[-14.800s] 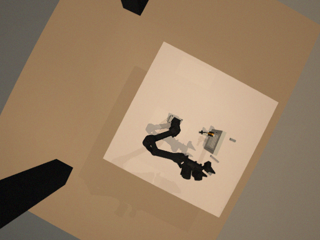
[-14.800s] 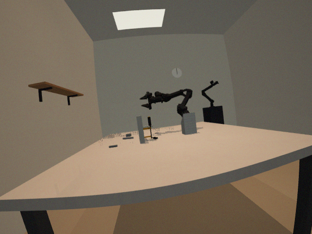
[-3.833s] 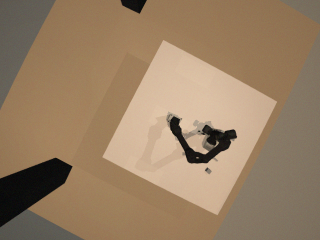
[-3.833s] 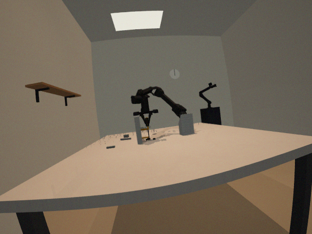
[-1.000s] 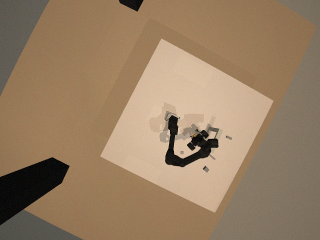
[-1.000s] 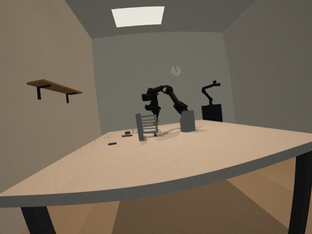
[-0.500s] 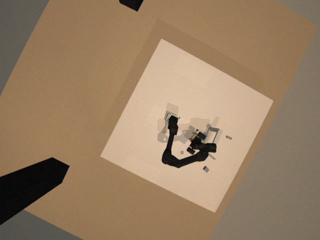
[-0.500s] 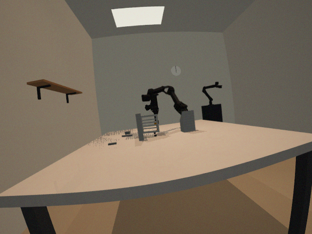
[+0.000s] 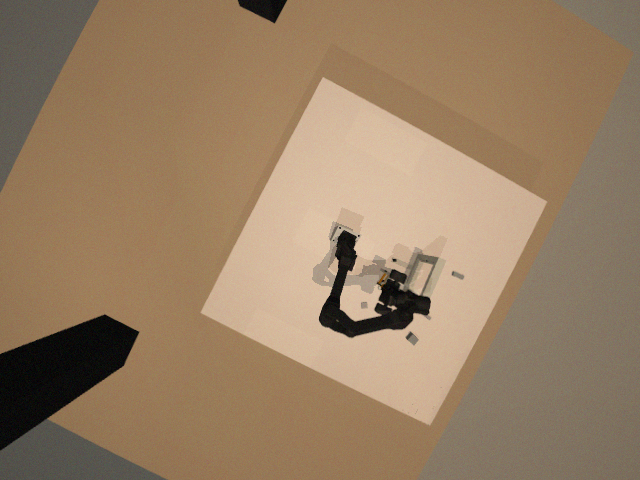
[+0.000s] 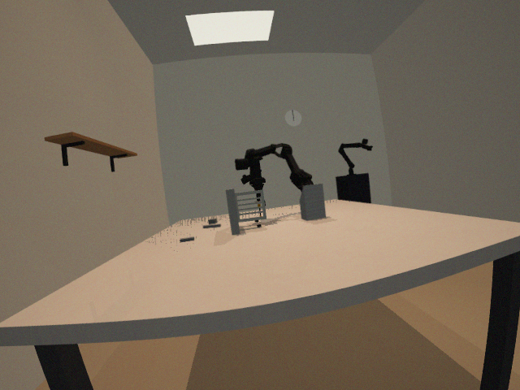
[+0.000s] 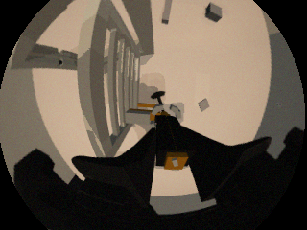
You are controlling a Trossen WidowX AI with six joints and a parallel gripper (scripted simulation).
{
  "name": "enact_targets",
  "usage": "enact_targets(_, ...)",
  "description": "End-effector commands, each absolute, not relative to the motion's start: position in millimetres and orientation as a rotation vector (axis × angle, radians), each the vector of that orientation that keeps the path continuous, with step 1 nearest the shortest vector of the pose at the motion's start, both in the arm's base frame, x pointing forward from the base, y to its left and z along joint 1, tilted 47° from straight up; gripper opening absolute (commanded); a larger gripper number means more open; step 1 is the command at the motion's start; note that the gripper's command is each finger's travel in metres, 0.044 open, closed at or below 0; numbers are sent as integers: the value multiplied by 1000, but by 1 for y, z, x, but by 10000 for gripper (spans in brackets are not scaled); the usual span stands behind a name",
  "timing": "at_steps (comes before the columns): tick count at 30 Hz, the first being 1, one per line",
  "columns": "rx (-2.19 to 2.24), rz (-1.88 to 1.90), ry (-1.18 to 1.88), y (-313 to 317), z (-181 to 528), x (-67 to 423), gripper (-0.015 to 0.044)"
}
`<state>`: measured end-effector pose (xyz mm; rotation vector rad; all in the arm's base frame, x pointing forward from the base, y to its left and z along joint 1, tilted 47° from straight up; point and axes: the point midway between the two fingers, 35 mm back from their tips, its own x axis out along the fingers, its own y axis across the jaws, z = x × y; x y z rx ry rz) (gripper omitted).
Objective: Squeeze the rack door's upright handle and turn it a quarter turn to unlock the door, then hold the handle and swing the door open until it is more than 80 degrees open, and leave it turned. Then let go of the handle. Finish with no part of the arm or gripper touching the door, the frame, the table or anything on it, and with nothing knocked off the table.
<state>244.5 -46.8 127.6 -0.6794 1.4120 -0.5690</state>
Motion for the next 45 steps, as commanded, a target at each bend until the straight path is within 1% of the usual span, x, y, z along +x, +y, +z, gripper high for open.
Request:
enact_targets(1,-733,-531,1431,-51,133,247,25)
enact_targets(11,-833,-445,1474,-62,145,253,25)
enact_targets(23,-835,-443,1474,-62,145,253,25)
enact_targets(33,-835,-443,1474,-62,145,253,288)
enact_targets(34,-835,-443,1474,-62,145,253,297)
enact_targets(45,-853,-422,1480,-51,154,253,297)
